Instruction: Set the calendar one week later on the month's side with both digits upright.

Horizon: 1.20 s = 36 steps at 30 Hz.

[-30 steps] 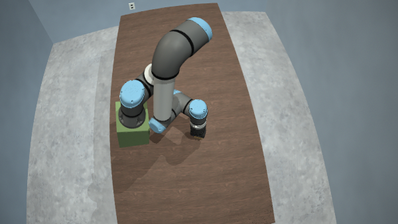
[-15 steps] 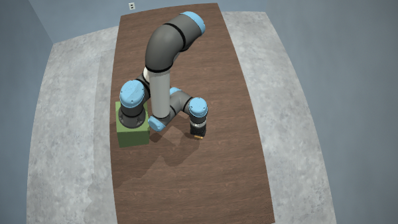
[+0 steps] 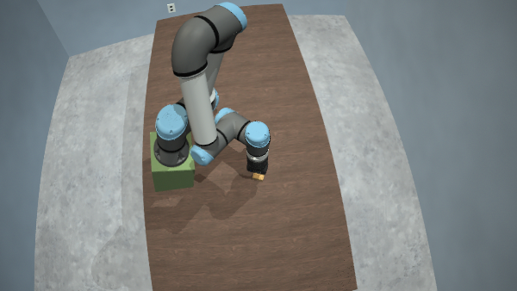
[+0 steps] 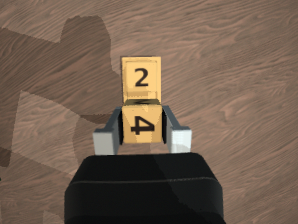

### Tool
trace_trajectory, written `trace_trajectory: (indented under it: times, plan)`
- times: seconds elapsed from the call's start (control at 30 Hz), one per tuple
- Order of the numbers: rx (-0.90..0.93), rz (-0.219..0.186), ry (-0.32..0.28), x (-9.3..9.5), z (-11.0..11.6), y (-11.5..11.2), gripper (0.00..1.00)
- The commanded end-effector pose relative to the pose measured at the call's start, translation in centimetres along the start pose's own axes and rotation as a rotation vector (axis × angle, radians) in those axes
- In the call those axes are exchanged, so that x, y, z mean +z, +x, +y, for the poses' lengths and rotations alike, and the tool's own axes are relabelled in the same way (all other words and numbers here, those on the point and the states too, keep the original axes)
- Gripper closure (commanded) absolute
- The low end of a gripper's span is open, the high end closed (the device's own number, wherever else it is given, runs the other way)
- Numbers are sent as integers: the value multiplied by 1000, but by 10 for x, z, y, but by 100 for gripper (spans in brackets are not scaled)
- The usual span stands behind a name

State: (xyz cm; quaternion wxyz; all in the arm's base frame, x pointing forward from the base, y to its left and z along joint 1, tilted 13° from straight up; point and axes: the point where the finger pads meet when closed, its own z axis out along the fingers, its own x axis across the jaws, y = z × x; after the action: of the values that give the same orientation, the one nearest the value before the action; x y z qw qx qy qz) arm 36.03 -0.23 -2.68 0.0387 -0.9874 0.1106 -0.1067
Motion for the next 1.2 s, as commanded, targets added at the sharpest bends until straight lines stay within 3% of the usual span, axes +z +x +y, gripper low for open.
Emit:
trace_trajectory:
  times: [0.0,0.43,1.17]
  plan:
    - [0,0,0,-11,0,0,40]
    - [0,0,0,-40,0,0,40]
    - [0,0,0,-51,0,0,40]
